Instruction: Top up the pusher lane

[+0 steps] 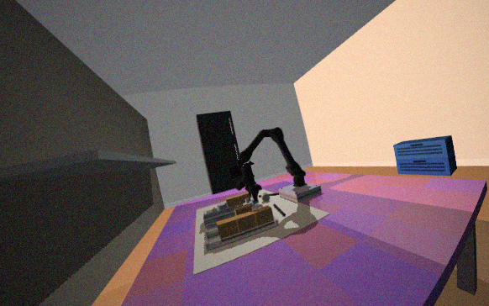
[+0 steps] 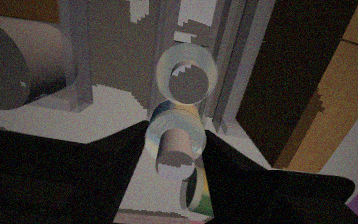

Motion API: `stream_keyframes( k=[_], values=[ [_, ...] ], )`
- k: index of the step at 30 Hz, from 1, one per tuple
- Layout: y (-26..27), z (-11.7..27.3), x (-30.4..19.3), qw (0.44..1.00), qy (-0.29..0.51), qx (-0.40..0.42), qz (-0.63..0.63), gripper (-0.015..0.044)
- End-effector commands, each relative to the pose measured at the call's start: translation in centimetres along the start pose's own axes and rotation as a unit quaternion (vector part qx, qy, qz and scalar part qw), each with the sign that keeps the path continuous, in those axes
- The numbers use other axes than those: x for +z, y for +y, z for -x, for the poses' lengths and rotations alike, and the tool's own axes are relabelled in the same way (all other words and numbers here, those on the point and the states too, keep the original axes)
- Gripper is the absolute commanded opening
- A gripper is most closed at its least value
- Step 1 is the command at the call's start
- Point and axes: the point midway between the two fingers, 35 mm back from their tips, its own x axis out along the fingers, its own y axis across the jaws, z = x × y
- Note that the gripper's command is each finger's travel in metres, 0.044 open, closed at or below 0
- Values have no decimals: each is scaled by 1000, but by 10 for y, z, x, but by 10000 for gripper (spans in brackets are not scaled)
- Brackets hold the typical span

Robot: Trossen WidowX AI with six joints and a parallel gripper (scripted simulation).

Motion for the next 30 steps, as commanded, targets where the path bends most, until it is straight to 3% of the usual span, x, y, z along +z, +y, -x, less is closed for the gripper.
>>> stream_keyframes(
  k=[1,30],
  values=[
    [0,5,10,1000,-16,-1,3,0],
    [0,8,20,1000,-16,-1,3,0]
  ],
)
